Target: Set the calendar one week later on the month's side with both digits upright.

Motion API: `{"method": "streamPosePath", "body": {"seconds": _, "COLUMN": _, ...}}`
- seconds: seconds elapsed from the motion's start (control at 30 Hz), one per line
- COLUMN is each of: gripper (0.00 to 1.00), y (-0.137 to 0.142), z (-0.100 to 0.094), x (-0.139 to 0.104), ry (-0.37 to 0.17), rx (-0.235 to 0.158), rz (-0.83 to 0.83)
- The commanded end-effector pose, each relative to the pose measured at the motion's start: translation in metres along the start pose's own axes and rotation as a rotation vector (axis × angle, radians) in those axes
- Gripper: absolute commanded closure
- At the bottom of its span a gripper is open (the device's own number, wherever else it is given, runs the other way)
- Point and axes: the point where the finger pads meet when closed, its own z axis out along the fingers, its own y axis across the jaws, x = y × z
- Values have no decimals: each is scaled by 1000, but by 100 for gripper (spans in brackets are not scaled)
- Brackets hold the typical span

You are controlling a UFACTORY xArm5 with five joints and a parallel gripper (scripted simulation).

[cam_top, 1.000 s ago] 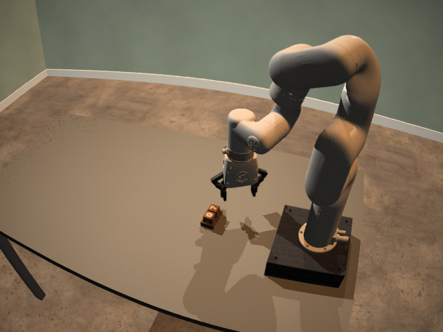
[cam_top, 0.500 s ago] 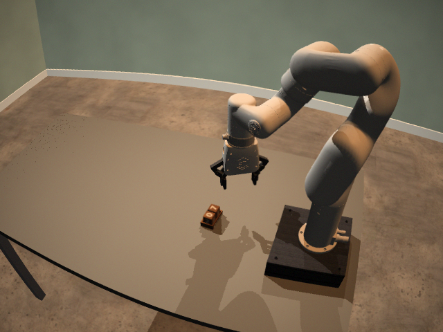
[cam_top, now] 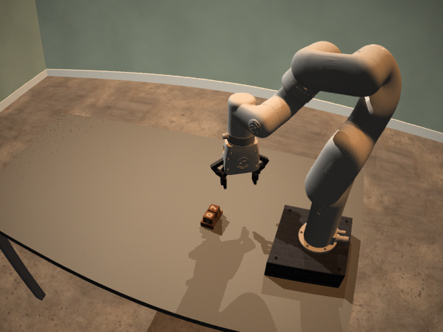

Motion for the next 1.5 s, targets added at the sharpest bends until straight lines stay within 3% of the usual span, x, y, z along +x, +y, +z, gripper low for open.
{"method": "streamPosePath", "body": {"seconds": 0.0, "gripper": 0, "y": -6, "z": -1, "x": 1, "ry": 3, "rx": 2, "rz": 39}}
{"method": "streamPosePath", "body": {"seconds": 0.2, "gripper": 0, "y": -36, "z": 2, "x": -1, "ry": 2, "rx": 3, "rz": 277}}
{"method": "streamPosePath", "body": {"seconds": 0.3, "gripper": 0, "y": -36, "z": 2, "x": -1, "ry": 2, "rx": 3, "rz": 278}}
{"method": "streamPosePath", "body": {"seconds": 0.47, "gripper": 0, "y": -65, "z": 6, "x": -5, "ry": 2, "rx": 3, "rz": 501}}
{"method": "streamPosePath", "body": {"seconds": 0.7, "gripper": 0, "y": -80, "z": 8, "x": -9, "ry": 2, "rx": 3, "rz": 618}}
{"method": "streamPosePath", "body": {"seconds": 0.73, "gripper": 53, "y": -80, "z": 8, "x": -9, "ry": 2, "rx": 3, "rz": 618}}
{"method": "streamPosePath", "body": {"seconds": 1.47, "gripper": 53, "y": -80, "z": 8, "x": -9, "ry": 2, "rx": 3, "rz": 618}}
